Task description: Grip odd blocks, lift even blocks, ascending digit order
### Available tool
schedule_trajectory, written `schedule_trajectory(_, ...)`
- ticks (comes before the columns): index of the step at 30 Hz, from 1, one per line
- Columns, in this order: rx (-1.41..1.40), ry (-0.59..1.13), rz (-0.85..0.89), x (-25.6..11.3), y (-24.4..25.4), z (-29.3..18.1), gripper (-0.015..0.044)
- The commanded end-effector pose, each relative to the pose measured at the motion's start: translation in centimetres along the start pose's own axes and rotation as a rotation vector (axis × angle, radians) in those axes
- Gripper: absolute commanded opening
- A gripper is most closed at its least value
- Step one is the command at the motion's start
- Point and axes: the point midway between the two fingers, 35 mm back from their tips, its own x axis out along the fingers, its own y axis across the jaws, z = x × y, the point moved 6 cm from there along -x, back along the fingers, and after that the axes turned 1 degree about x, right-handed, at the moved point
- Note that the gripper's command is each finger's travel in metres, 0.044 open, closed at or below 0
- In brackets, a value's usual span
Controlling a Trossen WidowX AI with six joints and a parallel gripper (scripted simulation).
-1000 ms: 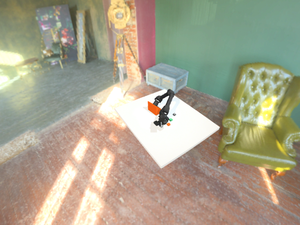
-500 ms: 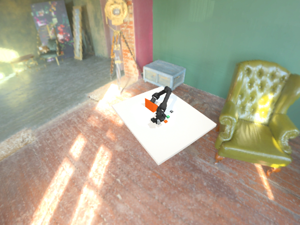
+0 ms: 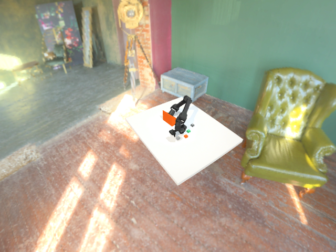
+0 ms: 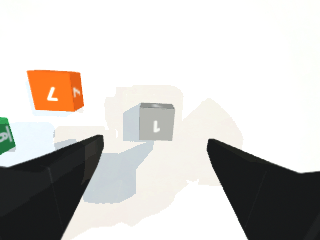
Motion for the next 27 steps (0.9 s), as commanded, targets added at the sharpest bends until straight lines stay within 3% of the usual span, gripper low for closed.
schedule_trajectory(1,-0.007,0.003,-0.006,-2.4,-0.1,0.3,0.0321)
schedule_trajectory(5,-0.006,0.004,-0.008,-7.8,0.0,0.2,0.0216)
schedule_trajectory(9,-0.006,0.004,-0.007,-8.1,0.0,0.1,0.0120)
schedule_trajectory(18,-0.006,0.004,-0.008,-8.1,0.3,0.2,0.0120)
schedule_trajectory(27,0.001,0.001,-0.019,-9.2,14.2,-0.4,0.0120)
